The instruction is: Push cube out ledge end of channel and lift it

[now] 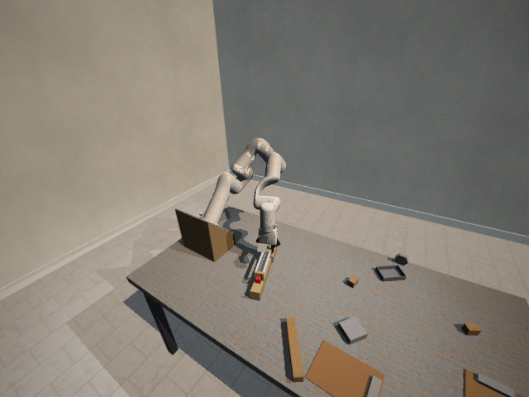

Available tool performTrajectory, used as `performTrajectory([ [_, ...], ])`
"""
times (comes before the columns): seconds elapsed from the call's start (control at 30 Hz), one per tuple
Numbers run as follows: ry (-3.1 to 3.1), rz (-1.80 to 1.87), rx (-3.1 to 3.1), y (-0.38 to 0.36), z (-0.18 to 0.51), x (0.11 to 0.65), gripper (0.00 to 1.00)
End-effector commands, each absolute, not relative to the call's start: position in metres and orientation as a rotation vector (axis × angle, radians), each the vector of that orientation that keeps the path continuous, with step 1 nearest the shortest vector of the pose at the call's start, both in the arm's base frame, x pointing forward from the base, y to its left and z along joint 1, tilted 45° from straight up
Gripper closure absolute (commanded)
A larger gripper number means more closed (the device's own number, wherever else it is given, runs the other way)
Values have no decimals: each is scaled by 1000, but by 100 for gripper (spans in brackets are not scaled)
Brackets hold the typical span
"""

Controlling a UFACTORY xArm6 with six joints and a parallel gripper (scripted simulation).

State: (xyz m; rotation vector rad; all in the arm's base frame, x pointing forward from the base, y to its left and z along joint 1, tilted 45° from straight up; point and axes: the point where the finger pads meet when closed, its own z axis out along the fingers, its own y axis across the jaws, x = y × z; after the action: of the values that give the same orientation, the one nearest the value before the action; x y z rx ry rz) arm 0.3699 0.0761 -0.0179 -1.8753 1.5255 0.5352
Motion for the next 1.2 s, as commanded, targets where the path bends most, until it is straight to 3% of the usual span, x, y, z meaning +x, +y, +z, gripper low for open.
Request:
performTrajectory([
  [0.0, 1526, 530, -1875, 57, 1, 369, 62],
  [0.57, 1526, 530, -1875, 28, 30, 365, 62],
  [0.6, 1526, 530, -1875, 28, 31, 365, 100],
  [0.83, 1525, 530, -1874, 83, 82, 347, 100],
  [1.17, 1526, 530, -1875, 105, 61, 349, 100],
])
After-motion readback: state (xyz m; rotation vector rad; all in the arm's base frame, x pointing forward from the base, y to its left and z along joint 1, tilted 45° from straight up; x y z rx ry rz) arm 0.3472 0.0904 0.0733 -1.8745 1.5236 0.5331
